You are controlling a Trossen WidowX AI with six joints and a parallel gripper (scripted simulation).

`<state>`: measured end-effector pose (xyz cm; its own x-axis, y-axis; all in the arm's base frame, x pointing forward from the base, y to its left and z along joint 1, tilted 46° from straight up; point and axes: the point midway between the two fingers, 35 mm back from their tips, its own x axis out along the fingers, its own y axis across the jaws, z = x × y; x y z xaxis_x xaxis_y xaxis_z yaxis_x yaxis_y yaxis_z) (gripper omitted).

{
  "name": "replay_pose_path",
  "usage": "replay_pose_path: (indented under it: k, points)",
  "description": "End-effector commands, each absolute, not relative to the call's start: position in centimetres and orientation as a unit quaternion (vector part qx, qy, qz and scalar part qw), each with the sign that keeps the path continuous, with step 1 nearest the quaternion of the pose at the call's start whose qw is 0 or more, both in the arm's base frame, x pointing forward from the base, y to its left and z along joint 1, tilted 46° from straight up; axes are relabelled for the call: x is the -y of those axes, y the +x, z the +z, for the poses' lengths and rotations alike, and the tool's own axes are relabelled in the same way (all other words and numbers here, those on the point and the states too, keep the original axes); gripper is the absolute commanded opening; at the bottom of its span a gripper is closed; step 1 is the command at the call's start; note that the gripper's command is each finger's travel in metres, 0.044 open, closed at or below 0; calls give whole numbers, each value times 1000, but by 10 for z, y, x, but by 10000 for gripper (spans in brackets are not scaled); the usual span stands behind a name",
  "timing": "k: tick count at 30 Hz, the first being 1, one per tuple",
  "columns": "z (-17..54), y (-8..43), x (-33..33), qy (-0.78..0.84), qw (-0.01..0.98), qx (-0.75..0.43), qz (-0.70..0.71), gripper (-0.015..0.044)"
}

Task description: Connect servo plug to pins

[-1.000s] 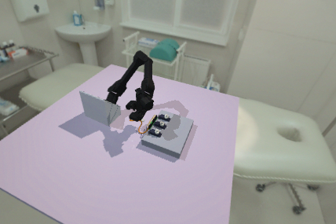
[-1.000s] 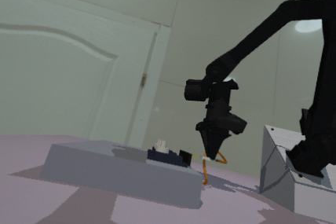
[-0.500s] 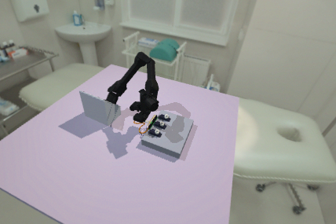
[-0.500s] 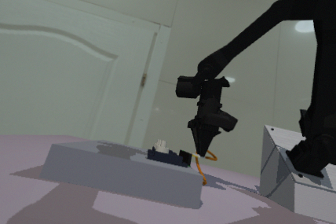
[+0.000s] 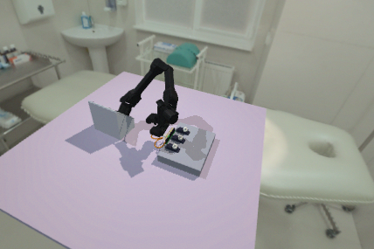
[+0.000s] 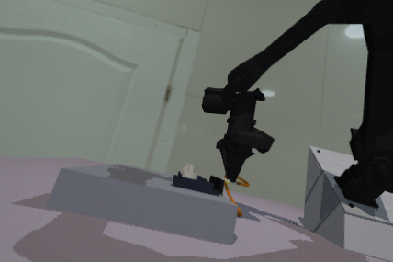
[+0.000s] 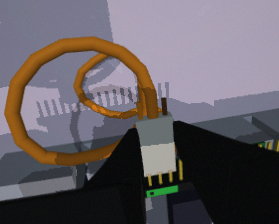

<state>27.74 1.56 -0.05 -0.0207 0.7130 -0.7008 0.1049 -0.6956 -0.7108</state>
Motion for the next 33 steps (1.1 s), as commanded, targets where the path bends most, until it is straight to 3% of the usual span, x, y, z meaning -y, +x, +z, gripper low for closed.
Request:
replay_pose_path:
  k: [1,17,26,33]
  points:
    - [1,282,-16,-660,239,310,642,0]
    - [3,292,-16,-660,238,310,642,0]
    - [1,288,-16,-660,238,310,642,236]
    - [40,289,24,-660,238,309,642,420]
